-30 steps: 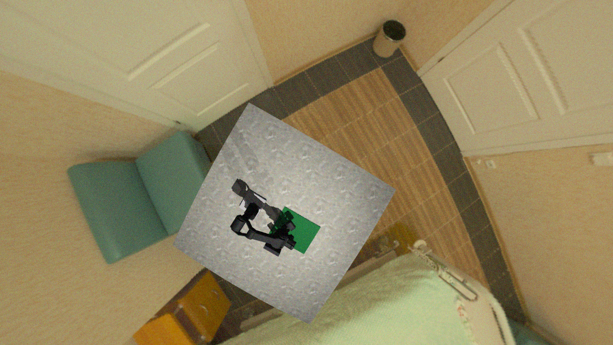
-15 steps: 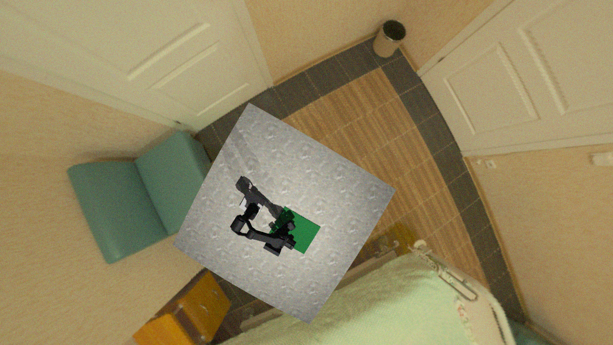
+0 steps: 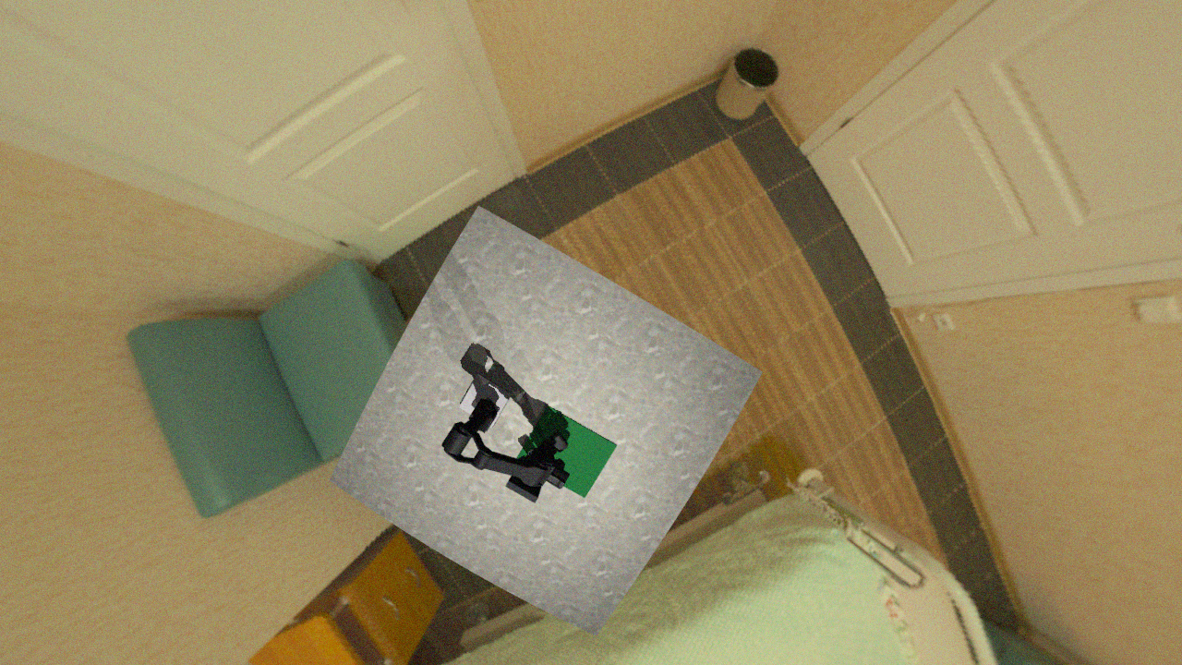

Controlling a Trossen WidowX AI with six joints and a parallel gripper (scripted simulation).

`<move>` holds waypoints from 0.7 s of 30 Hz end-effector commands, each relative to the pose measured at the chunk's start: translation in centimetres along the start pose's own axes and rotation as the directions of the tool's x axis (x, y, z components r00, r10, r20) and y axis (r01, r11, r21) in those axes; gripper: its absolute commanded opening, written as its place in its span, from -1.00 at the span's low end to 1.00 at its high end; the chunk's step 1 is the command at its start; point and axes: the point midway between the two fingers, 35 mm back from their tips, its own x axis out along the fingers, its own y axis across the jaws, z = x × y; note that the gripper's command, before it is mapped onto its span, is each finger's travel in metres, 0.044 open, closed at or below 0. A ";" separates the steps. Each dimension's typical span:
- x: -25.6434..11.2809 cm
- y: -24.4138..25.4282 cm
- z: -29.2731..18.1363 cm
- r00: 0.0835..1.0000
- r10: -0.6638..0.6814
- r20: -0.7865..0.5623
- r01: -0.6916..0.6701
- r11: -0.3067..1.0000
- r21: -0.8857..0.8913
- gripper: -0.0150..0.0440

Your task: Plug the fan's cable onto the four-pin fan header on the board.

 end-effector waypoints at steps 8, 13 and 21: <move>0.3 0.0 0.0 1.000 -0.003 0.001 0.003 1.000 0.006 -0.49; 0.6 0.0 0.0 1.000 -0.003 0.001 0.003 1.000 0.006 -0.49; 1.2 0.0 0.0 1.000 -0.003 0.001 0.003 1.000 0.006 -0.49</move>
